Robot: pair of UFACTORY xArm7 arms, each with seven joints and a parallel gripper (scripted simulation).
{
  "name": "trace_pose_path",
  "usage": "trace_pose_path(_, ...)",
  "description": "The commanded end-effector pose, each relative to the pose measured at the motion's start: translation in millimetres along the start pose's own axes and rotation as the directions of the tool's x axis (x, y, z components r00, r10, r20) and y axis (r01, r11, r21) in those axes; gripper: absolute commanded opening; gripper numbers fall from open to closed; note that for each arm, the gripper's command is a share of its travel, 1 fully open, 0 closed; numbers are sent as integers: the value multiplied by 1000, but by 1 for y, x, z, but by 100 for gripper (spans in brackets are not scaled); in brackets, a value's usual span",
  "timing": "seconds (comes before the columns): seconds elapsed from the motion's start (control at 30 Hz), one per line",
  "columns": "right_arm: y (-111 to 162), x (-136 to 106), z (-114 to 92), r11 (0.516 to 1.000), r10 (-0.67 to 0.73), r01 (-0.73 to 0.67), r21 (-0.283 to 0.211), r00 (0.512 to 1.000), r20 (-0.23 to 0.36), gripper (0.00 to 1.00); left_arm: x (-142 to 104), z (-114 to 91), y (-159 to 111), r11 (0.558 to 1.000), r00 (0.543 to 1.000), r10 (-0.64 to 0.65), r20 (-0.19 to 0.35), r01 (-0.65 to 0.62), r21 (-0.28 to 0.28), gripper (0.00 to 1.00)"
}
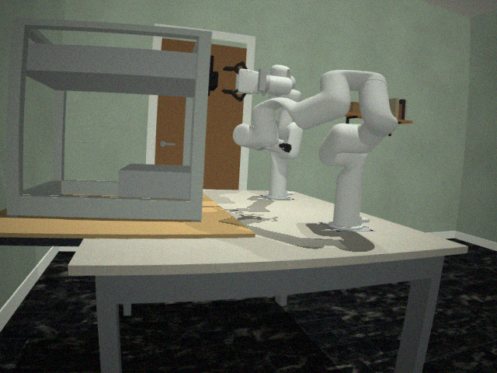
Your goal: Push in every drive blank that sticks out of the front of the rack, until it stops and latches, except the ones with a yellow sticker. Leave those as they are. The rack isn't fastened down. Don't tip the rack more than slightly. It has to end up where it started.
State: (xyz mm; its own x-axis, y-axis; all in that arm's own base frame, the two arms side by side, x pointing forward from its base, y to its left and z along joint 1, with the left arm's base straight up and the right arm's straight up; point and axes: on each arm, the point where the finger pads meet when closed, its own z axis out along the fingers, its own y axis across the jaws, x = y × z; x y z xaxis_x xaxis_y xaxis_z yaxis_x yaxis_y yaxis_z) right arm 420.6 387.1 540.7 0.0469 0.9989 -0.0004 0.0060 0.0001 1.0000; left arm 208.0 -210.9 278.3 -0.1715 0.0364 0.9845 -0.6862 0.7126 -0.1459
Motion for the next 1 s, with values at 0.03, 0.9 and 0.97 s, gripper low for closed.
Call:
trace_pose_path(0.03, 3, 21, 2, 1000, 0, 0, -6, 1000, 10, 100, 1, 0, 0, 1000, 1000, 2, 2, -2, 0, 100)
trace_pose_path(0.9, 3, 42, 2, 1000, 0, 0, -6, 1000, 10, 100, 1, 0, 0, 1000, 1000, 2, 2, -2, 0, 100)
trace_pose_path(0.97, 3, 42, 2, 1000, 0, 0, -6, 1000, 10, 100, 1, 0, 0, 1000, 1000, 2, 2, -2, 0, 100)
